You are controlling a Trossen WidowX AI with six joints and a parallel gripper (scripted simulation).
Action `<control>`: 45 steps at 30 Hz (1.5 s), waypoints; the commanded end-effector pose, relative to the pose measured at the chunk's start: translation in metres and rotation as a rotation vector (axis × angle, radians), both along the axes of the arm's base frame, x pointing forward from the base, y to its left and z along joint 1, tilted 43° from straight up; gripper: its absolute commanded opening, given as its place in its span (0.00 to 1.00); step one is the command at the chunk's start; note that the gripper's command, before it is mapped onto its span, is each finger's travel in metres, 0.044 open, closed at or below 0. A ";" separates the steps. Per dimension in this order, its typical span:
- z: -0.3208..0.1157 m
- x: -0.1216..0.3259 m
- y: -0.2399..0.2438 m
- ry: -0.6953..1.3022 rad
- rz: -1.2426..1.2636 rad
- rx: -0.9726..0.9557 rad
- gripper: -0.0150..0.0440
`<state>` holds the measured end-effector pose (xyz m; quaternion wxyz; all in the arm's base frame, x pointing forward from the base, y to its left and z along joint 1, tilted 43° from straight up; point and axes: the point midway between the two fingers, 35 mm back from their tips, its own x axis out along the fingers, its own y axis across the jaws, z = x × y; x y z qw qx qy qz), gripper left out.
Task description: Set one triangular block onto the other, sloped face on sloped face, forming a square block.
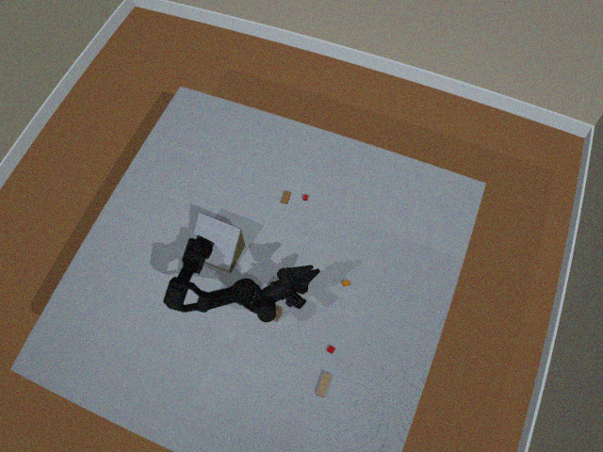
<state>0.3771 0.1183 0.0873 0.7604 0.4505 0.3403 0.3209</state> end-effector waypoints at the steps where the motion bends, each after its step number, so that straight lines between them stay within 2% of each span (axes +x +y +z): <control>1: -0.001 0.002 0.000 0.010 -0.005 -0.003 0.98; 2: -0.006 0.007 0.001 0.041 -0.020 -0.013 1.00; 9: -0.066 0.048 0.010 0.453 -0.190 -0.245 1.00; 14: -0.096 0.044 0.010 0.713 -0.270 -0.518 1.00; 18: -0.102 0.027 0.004 0.873 -0.302 -0.788 1.00; 26: -0.082 0.007 -0.007 0.975 -0.310 -1.172 1.00; 34: -0.042 -0.023 -0.024 1.065 -0.237 -1.556 1.00; 45: -0.039 -0.025 -0.025 1.070 -0.230 -1.576 1.00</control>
